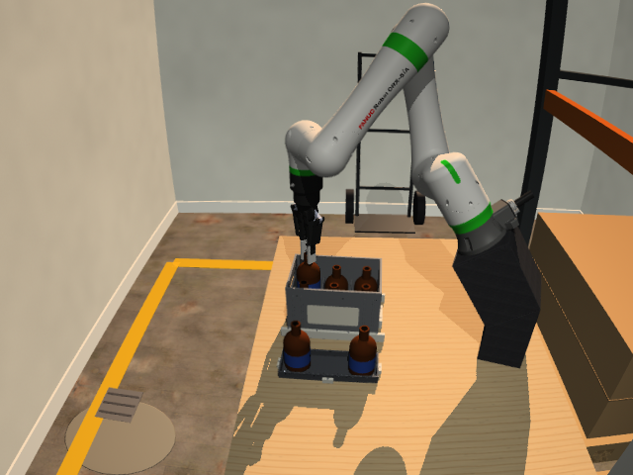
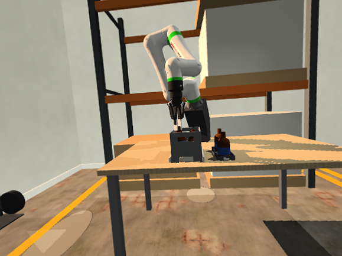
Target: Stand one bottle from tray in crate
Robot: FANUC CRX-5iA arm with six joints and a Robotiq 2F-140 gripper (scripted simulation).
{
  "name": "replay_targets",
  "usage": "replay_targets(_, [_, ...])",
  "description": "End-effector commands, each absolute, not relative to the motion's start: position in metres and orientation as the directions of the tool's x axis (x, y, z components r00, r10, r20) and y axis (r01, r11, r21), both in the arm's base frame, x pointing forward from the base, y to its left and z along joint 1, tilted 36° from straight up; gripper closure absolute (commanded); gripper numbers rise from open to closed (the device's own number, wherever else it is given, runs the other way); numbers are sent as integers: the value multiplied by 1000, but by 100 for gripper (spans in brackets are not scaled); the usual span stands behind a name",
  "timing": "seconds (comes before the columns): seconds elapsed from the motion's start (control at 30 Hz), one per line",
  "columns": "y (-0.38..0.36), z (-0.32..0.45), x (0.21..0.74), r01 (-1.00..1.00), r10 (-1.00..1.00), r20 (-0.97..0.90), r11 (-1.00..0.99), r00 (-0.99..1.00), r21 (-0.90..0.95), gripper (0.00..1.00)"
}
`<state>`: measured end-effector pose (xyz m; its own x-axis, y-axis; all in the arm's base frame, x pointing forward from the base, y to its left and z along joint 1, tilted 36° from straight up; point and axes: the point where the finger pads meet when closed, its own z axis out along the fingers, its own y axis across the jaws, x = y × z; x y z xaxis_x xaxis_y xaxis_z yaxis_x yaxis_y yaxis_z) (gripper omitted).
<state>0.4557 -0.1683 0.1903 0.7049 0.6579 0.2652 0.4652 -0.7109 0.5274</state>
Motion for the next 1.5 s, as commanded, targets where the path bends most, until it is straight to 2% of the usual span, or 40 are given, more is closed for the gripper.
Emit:
replay_targets(0.0, [-170,186,459,465,658,265,-711,705,528,100])
replay_targets(1.47, [-175,170,469,465,658,265,-711,705,528,100])
